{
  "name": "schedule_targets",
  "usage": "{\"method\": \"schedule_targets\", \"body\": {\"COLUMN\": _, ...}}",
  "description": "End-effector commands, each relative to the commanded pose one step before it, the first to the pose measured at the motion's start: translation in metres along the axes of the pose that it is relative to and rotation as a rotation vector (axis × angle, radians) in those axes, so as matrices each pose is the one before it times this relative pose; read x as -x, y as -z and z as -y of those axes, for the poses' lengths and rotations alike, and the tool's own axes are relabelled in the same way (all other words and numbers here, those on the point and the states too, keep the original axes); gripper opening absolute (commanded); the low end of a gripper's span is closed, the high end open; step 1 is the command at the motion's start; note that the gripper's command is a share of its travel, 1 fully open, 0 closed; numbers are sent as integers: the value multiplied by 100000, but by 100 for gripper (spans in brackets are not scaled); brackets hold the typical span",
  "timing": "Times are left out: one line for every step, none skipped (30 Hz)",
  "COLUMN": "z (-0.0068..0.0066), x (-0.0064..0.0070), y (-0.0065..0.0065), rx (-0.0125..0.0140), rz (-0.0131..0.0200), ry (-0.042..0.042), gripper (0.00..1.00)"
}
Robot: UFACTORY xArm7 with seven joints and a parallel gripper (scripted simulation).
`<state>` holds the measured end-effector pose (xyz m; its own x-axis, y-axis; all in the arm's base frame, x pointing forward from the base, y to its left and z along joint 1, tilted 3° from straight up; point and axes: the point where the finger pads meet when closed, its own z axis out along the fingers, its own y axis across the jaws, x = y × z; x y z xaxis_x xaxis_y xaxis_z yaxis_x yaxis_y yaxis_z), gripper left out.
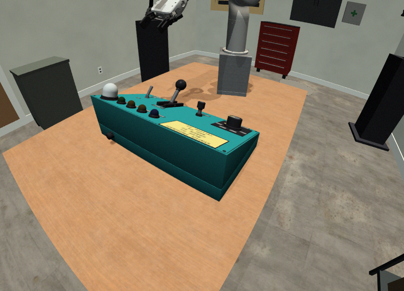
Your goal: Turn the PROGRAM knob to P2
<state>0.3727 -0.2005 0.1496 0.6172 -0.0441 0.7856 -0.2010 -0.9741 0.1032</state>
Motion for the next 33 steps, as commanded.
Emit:
{"method": "schedule_targets", "body": {"z": -60, "x": -204, "y": -27, "rx": 441, "rz": -388, "ry": 193, "gripper": 100}}
{"method": "schedule_targets", "body": {"z": 0, "x": 0, "y": 0, "rx": 0, "rz": 0, "ry": 0, "gripper": 100}}
{"method": "schedule_targets", "body": {"z": 0, "x": 0, "y": 0, "rx": 0, "rz": 0, "ry": 0, "gripper": 100}}
{"method": "schedule_targets", "body": {"z": 0, "x": 0, "y": 0, "rx": 0, "rz": 0, "ry": 0, "gripper": 100}}
{"method": "schedule_targets", "body": {"z": 0, "x": 0, "y": 0, "rx": 0, "rz": 0, "ry": 0, "gripper": 100}}
{"method": "schedule_targets", "body": {"z": 472, "x": -675, "y": -445, "rx": 1873, "rz": 682, "ry": 1238, "gripper": 100}}
{"method": "schedule_targets", "body": {"z": 642, "x": -618, "y": -452, "rx": 1670, "rz": 800, "ry": 1090, "gripper": 100}}
{"method": "schedule_targets", "body": {"z": 0, "x": 0, "y": 0, "rx": 0, "rz": 0, "ry": 0, "gripper": 100}}
{"method": "schedule_targets", "body": {"z": 0, "x": 0, "y": 0, "rx": 0, "rz": 0, "ry": 0, "gripper": 100}}
{"method": "schedule_targets", "body": {"z": 0, "x": 0, "y": 0, "rx": 0, "rz": 0, "ry": 0, "gripper": 100}}
{"method": "schedule_targets", "body": {"z": 0, "x": 0, "y": 0, "rx": 0, "rz": 0, "ry": 0, "gripper": 100}}
{"method": "schedule_targets", "body": {"z": 0, "x": 0, "y": 0, "rx": 0, "rz": 0, "ry": 0, "gripper": 100}}
{"method": "schedule_targets", "body": {"z": 0, "x": 0, "y": 0, "rx": 0, "rz": 0, "ry": 0, "gripper": 100}}
{"method": "schedule_targets", "body": {"z": 0, "x": 0, "y": 0, "rx": 0, "rz": 0, "ry": 0, "gripper": 100}}
{"method": "schedule_targets", "body": {"z": 0, "x": 0, "y": 0, "rx": 0, "rz": 0, "ry": 0, "gripper": 100}}
{"method": "schedule_targets", "body": {"z": 0, "x": 0, "y": 0, "rx": 0, "rz": 0, "ry": 0, "gripper": 100}}
{"method": "schedule_targets", "body": {"z": 0, "x": 0, "y": 0, "rx": 0, "rz": 0, "ry": 0, "gripper": 100}}
{"method": "schedule_targets", "body": {"z": 0, "x": 0, "y": 0, "rx": 0, "rz": 0, "ry": 0, "gripper": 100}}
{"method": "schedule_targets", "body": {"z": 0, "x": 0, "y": 0, "rx": 0, "rz": 0, "ry": 0, "gripper": 100}}
{"method": "schedule_targets", "body": {"z": 0, "x": 0, "y": 0, "rx": 0, "rz": 0, "ry": 0, "gripper": 100}}
{"method": "schedule_targets", "body": {"z": 0, "x": 0, "y": 0, "rx": 0, "rz": 0, "ry": 0, "gripper": 100}}
{"method": "schedule_targets", "body": {"z": 0, "x": 0, "y": 0, "rx": 0, "rz": 0, "ry": 0, "gripper": 100}}
{"method": "schedule_targets", "body": {"z": 0, "x": 0, "y": 0, "rx": 0, "rz": 0, "ry": 0, "gripper": 100}}
{"method": "schedule_targets", "body": {"z": 0, "x": 0, "y": 0, "rx": 0, "rz": 0, "ry": 0, "gripper": 100}}
{"method": "schedule_targets", "body": {"z": 0, "x": 0, "y": 0, "rx": 0, "rz": 0, "ry": 0, "gripper": 100}}
{"method": "schedule_targets", "body": {"z": 0, "x": 0, "y": 0, "rx": 0, "rz": 0, "ry": 0, "gripper": 100}}
{"method": "schedule_targets", "body": {"z": 0, "x": 0, "y": 0, "rx": 0, "rz": 0, "ry": 0, "gripper": 100}}
{"method": "schedule_targets", "body": {"z": 0, "x": 0, "y": 0, "rx": 0, "rz": 0, "ry": 0, "gripper": 100}}
{"method": "schedule_targets", "body": {"z": 818, "x": -545, "y": -449, "rx": 1432, "rz": 938, "ry": 925, "gripper": 100}}
{"method": "schedule_targets", "body": {"z": 996, "x": -456, "y": -437, "rx": 1167, "rz": 1095, "ry": 751, "gripper": 100}}
{"method": "schedule_targets", "body": {"z": 0, "x": 0, "y": 0, "rx": 0, "rz": 0, "ry": 0, "gripper": 100}}
{"method": "schedule_targets", "body": {"z": 0, "x": 0, "y": 0, "rx": 0, "rz": 0, "ry": 0, "gripper": 100}}
{"method": "schedule_targets", "body": {"z": 0, "x": 0, "y": 0, "rx": 0, "rz": 0, "ry": 0, "gripper": 100}}
